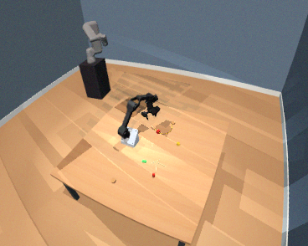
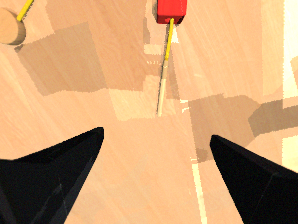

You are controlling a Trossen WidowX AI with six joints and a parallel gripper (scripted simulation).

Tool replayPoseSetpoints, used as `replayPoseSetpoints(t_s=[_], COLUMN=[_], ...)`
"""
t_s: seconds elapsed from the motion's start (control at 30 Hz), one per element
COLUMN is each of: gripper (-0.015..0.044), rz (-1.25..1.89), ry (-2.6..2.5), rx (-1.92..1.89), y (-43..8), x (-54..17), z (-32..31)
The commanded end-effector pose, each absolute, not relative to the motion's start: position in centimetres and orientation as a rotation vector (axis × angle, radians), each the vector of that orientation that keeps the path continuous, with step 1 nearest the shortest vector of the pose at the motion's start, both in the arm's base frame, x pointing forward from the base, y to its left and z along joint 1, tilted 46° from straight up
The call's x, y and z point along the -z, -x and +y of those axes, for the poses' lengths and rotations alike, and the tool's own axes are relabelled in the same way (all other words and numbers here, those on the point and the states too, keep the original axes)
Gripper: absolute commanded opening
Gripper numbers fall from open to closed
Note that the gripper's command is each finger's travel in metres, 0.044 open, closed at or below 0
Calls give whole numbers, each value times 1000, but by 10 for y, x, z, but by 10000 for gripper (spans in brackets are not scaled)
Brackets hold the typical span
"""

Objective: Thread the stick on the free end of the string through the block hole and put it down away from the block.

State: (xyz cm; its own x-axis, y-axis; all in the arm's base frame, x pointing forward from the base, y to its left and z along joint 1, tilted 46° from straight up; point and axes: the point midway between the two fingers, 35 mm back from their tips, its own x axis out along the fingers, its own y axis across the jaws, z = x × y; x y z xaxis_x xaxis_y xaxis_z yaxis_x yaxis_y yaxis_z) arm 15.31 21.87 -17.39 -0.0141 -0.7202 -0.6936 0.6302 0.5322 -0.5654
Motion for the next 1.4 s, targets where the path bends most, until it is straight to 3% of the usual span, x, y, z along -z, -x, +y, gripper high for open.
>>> replayPoseSetpoints(t_s=[0.0, 1.37], gripper=[440, 440], rz=[1171, 1168], ry=[83, 89], rx=[1072, 1068], y=[-154, -154], x=[168, 170], z=[225, 223])
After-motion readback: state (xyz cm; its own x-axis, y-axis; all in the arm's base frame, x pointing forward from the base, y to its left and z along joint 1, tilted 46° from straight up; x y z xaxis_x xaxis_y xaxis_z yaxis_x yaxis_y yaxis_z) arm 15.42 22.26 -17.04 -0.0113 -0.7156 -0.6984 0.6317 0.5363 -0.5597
